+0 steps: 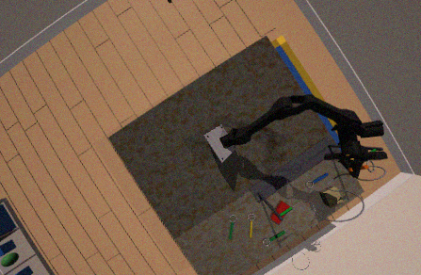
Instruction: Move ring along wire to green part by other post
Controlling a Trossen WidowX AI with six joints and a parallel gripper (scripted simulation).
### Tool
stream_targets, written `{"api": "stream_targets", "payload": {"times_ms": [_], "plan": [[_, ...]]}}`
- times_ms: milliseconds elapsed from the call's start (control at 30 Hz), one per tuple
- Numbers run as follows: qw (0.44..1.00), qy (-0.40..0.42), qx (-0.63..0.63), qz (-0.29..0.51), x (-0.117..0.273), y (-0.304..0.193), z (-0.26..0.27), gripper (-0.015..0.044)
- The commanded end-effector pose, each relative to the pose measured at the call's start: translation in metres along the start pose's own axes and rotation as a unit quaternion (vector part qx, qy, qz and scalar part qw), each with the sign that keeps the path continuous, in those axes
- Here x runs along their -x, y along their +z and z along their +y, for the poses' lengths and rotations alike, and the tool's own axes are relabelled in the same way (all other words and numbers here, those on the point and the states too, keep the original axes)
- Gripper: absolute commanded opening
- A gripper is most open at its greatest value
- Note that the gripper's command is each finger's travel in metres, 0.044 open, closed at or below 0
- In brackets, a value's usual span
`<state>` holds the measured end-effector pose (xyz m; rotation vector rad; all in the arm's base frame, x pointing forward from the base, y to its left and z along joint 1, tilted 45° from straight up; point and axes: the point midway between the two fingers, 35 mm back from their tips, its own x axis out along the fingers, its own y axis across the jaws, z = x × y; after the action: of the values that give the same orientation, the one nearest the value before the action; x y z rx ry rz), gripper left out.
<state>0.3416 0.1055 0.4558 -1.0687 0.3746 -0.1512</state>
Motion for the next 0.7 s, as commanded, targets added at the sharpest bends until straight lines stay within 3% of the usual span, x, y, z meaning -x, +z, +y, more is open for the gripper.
{"api": "stream_targets", "payload": {"times_ms": [0, 667], "plan": [[1.000, 0.006, -0.011, 0.000, -0.001, 0.002, -0.002, -0.0150], [0.985, 0.088, -0.150, -0.002, 0.001, 0.005, 0.012, -0.0150]]}}
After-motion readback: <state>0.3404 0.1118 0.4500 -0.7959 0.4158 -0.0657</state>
